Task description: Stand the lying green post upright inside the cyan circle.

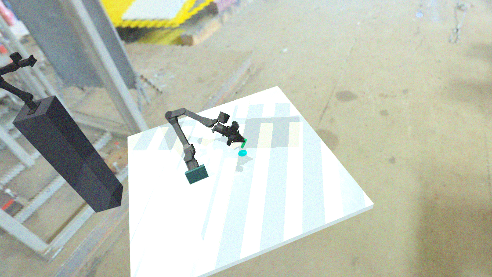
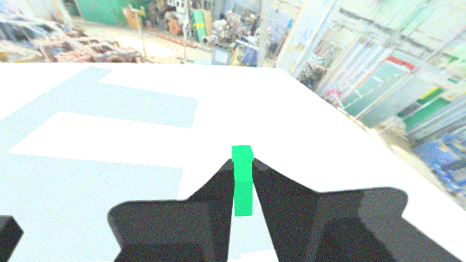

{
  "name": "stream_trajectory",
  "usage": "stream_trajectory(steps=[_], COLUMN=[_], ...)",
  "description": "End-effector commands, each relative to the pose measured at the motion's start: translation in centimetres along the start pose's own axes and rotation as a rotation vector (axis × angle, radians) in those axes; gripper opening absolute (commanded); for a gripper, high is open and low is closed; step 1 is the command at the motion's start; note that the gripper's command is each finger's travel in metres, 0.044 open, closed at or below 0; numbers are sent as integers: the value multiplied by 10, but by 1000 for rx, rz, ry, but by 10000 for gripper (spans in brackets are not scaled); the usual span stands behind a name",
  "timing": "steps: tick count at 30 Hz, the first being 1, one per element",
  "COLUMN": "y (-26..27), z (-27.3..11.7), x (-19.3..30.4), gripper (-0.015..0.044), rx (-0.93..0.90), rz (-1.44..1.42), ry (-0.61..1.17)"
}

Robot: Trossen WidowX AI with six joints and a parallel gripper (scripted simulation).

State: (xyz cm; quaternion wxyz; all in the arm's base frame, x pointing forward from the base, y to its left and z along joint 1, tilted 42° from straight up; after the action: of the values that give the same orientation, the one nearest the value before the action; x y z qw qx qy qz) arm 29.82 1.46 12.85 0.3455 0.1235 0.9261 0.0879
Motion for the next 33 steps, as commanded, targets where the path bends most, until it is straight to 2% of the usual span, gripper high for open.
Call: stream_trajectory(steps=[1,33], y=[0,2], z=[-4,-20], x=[2,20], gripper=[23,23], rx=[2,-17], rz=[12,105], ry=[-34,-259])
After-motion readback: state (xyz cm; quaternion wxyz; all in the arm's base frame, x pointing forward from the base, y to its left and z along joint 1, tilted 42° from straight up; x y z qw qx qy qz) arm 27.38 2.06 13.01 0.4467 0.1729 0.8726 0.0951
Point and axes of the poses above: the point midway between the two fingers, 35 mm back from their tips, its own z axis out along the fingers, its own y axis across the jaws, x = y × z, the point moved 8 cm from there along -z, back along the fingers, and after that the axes turned 10 degrees about -z, right-handed, at the moved point
